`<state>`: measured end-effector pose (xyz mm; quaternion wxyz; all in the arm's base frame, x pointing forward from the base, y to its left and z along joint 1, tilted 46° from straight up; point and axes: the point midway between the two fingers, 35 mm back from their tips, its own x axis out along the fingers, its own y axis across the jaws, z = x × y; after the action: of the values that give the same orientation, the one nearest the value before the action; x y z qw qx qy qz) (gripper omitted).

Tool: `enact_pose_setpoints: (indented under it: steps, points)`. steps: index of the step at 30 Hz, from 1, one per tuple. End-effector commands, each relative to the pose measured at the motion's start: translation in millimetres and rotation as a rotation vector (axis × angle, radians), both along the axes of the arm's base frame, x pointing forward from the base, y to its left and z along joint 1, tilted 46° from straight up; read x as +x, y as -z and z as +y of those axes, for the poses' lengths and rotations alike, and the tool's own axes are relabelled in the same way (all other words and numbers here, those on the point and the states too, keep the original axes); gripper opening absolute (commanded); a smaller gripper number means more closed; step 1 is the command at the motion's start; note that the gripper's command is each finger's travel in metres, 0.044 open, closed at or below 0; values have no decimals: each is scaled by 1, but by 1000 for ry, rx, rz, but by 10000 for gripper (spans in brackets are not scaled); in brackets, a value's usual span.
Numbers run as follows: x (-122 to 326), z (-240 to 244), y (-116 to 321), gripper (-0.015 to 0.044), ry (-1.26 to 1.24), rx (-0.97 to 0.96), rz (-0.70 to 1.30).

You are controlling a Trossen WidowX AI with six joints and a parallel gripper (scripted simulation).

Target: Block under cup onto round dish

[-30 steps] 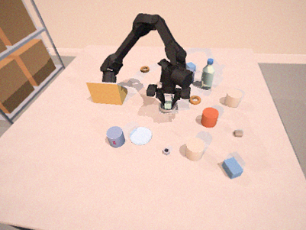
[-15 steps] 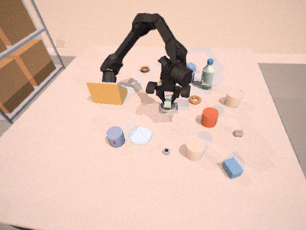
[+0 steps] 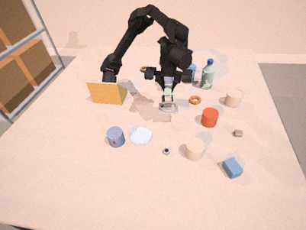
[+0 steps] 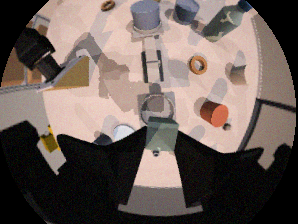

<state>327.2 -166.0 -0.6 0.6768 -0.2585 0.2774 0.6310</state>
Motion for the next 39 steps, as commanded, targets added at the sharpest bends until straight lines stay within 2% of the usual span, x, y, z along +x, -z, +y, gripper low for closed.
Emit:
enact_pose_setpoints:
  steps: [1, 9, 17, 24, 32, 39]
  points:
    - [-2, -7, -3, 0, -6, -4, -4]
    - [-46, -26, 78, 0, -4, -12, -3]
    - [-105, -24, 155, 0, -6, -11, -2]
    - [-109, -21, 163, 0, -6, -11, -2]
    - [-108, 6, 189, 0, -6, -9, -3]
    - [-107, 8, 191, 0, -6, -9, -3]
